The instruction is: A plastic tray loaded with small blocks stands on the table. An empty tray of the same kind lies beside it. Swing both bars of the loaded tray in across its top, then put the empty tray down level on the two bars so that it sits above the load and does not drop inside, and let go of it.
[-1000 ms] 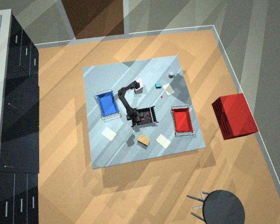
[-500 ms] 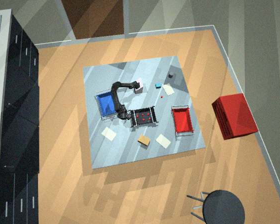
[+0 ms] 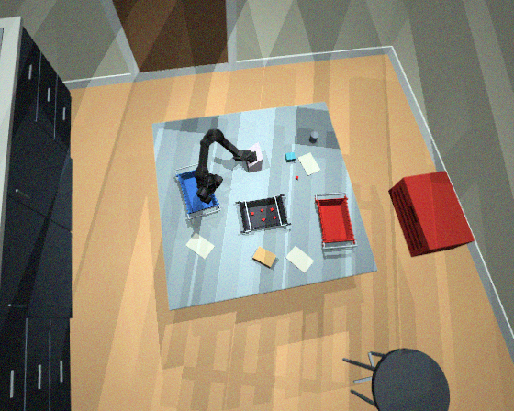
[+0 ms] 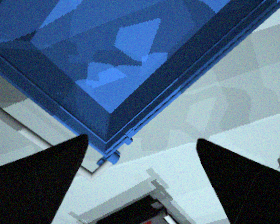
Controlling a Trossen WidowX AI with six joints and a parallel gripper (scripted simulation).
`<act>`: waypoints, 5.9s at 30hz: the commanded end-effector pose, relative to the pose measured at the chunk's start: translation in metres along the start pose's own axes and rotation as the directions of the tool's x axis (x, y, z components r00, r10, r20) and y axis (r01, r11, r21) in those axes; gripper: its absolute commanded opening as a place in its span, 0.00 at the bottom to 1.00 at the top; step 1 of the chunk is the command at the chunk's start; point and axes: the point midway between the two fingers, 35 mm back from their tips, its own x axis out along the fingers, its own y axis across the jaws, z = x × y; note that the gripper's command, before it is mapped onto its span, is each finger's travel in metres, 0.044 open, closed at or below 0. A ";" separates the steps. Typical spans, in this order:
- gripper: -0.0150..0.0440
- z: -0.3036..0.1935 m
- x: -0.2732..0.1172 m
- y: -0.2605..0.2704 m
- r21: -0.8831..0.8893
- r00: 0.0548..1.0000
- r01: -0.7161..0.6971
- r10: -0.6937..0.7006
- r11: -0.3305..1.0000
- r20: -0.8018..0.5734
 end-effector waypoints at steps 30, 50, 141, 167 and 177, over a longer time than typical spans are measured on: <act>1.00 0.052 0.059 -0.053 0.692 0.998 -0.064 0.042 0.719 0.048; 0.98 0.055 0.088 -0.056 0.691 0.998 -0.067 0.044 0.720 0.052; 0.25 0.046 -0.044 -0.054 0.696 0.999 -0.046 0.030 0.716 0.035; 0.25 0.050 -0.087 -0.057 0.693 0.998 -0.057 0.038 0.719 0.043; 0.25 0.050 -0.087 -0.057 0.693 0.998 -0.057 0.038 0.719 0.043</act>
